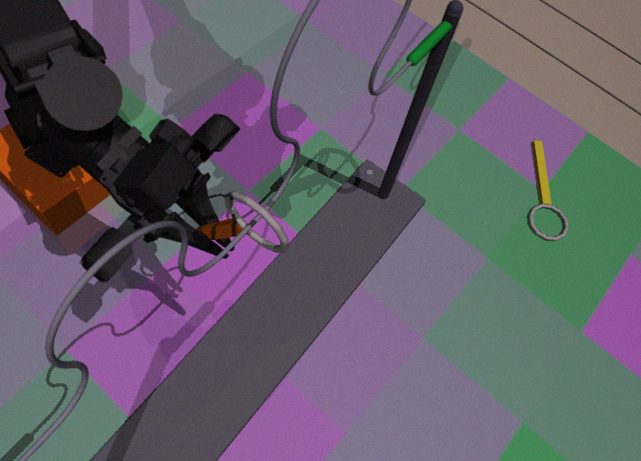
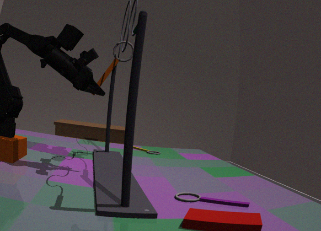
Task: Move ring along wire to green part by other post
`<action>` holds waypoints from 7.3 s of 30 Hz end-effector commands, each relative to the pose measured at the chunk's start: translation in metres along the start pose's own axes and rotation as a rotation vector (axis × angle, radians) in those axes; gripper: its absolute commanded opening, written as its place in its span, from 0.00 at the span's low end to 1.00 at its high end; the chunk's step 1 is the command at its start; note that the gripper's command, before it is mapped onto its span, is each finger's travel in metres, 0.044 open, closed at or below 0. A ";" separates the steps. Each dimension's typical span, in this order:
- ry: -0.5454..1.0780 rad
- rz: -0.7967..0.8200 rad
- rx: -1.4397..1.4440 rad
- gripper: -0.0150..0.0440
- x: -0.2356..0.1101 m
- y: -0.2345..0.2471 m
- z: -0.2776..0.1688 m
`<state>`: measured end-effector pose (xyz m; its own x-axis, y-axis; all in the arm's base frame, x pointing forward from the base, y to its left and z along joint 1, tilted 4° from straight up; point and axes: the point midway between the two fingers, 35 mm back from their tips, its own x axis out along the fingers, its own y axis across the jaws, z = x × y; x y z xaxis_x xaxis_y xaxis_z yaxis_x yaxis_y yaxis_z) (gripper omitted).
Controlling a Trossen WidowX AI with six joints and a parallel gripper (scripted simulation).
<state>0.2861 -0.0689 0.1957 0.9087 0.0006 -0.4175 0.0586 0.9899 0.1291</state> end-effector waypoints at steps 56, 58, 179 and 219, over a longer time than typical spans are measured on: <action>-0.117 0.612 1.061 0.00 -0.035 0.154 0.084; -0.122 0.636 1.105 0.00 -0.038 0.157 0.090; -0.115 0.651 1.096 0.00 -0.094 0.140 0.189; -0.065 0.411 0.660 0.00 -0.088 0.131 0.177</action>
<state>0.2851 0.0366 0.4097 0.9310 0.3320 -0.1519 -0.0806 0.5926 0.8014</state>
